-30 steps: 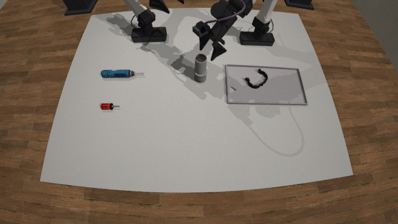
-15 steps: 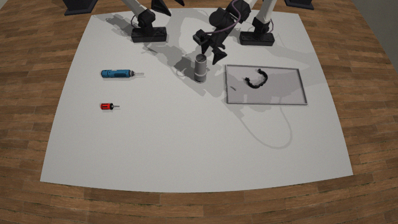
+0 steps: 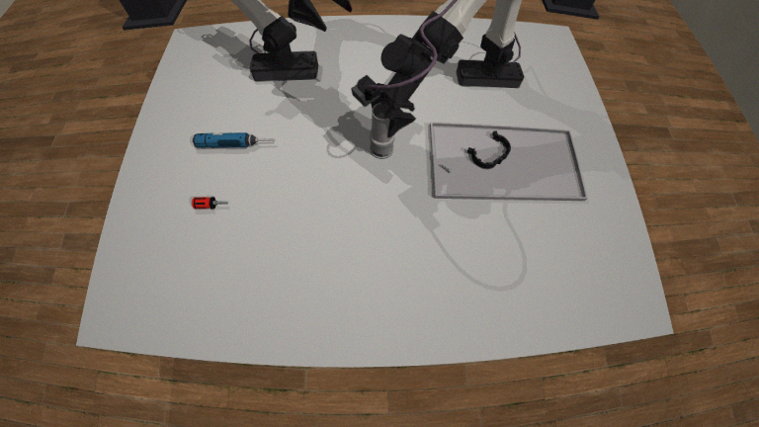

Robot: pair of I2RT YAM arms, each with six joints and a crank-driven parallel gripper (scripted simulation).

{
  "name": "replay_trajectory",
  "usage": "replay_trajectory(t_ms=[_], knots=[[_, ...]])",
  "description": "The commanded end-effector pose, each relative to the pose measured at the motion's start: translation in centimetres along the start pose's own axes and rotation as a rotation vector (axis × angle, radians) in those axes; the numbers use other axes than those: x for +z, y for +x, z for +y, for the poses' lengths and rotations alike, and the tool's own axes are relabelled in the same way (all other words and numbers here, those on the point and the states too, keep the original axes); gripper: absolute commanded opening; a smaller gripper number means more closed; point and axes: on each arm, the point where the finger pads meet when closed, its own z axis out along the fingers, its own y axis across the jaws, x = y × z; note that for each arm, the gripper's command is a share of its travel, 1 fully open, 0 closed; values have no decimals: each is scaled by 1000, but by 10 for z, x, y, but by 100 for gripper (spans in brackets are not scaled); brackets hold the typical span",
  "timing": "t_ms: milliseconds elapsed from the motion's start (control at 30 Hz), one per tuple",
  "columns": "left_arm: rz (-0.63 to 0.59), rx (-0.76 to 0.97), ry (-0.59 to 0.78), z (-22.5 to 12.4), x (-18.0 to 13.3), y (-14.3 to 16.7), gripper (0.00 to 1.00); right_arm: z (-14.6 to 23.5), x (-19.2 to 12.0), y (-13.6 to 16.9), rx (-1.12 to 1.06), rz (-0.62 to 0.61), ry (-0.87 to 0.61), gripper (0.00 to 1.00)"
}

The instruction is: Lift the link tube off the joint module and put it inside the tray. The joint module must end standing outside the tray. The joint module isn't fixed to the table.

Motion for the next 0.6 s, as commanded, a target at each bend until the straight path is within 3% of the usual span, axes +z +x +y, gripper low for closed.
replay_trajectory(t_ms=[0, 567], knots=[[-61, 3, -9, 0, -8, -12, 54, 0, 0, -4, 2, -10, -1, 100], [-165, 3, -8, -1, -20, -51, 50, 0, 0, -4, 2, -10, -1, 100]])
